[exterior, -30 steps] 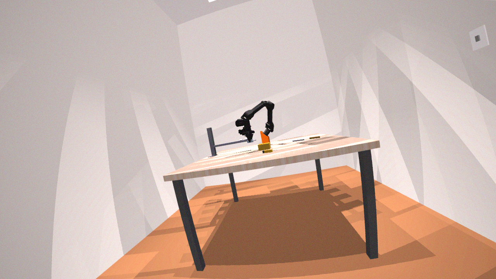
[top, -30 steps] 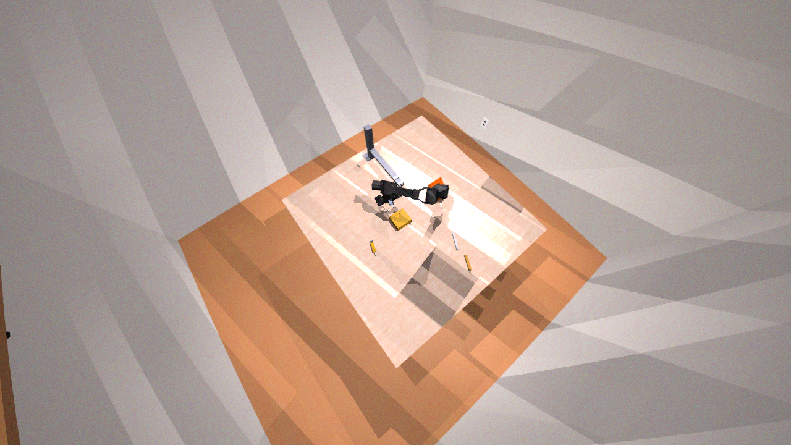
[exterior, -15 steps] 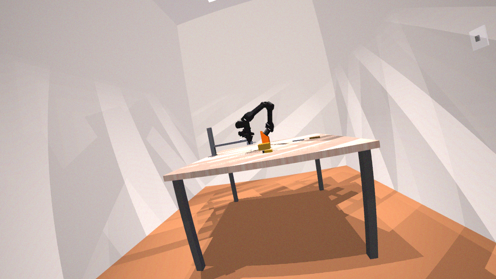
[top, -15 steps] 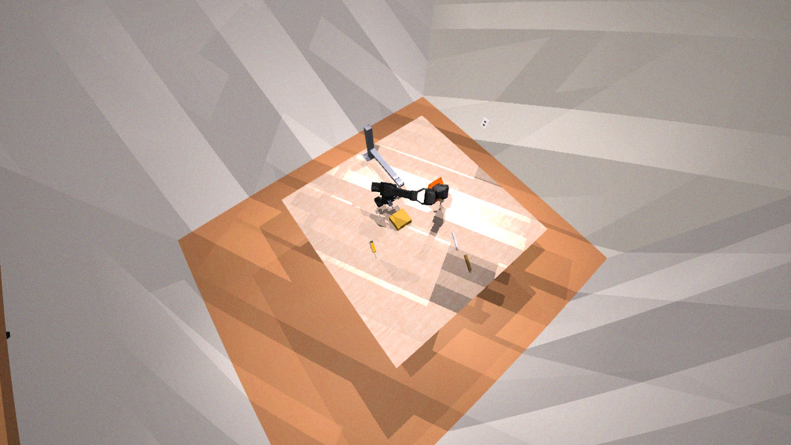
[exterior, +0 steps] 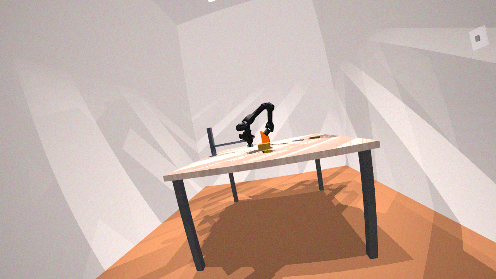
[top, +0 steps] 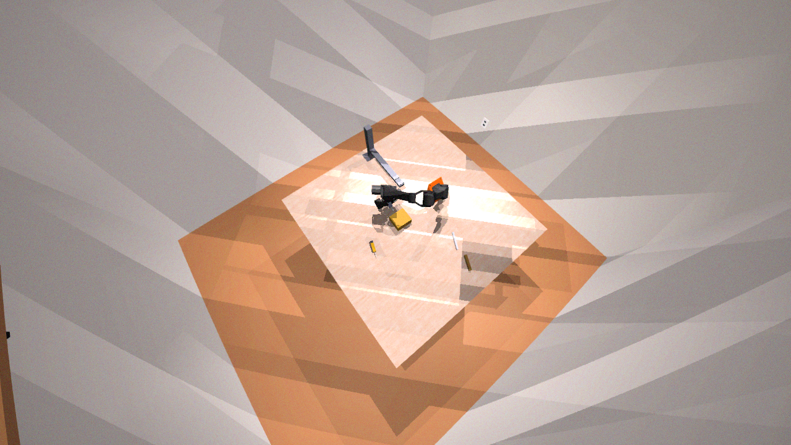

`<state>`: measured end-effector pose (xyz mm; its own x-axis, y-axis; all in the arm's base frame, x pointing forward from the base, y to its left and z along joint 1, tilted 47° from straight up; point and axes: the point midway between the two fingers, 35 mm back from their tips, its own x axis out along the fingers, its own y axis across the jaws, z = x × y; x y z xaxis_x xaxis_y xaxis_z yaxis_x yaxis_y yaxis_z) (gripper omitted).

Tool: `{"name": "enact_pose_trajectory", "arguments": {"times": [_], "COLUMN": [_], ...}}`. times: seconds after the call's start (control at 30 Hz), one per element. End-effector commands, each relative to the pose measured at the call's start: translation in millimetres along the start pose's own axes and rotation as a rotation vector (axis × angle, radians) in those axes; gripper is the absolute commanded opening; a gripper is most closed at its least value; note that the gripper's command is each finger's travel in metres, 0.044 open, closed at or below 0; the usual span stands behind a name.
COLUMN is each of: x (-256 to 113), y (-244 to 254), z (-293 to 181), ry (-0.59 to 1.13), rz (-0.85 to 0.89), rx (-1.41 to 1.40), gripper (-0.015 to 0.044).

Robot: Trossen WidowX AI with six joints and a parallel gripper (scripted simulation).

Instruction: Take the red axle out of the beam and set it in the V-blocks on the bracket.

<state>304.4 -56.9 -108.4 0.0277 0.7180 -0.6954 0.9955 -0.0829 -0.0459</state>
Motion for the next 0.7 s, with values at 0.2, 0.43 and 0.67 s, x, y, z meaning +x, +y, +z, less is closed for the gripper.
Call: {"name": "enact_pose_trajectory", "arguments": {"times": [0.2, 0.43, 0.67], "x": [17, 27, 28], "y": [-1, -2, -2], "z": [-1, -1, -5], "ry": [0.005, 0.006, 0.006], "rz": [0.003, 0.003, 0.003], "rx": [0.008, 0.007, 0.008], "gripper": [0.0, 0.0, 0.0]}}
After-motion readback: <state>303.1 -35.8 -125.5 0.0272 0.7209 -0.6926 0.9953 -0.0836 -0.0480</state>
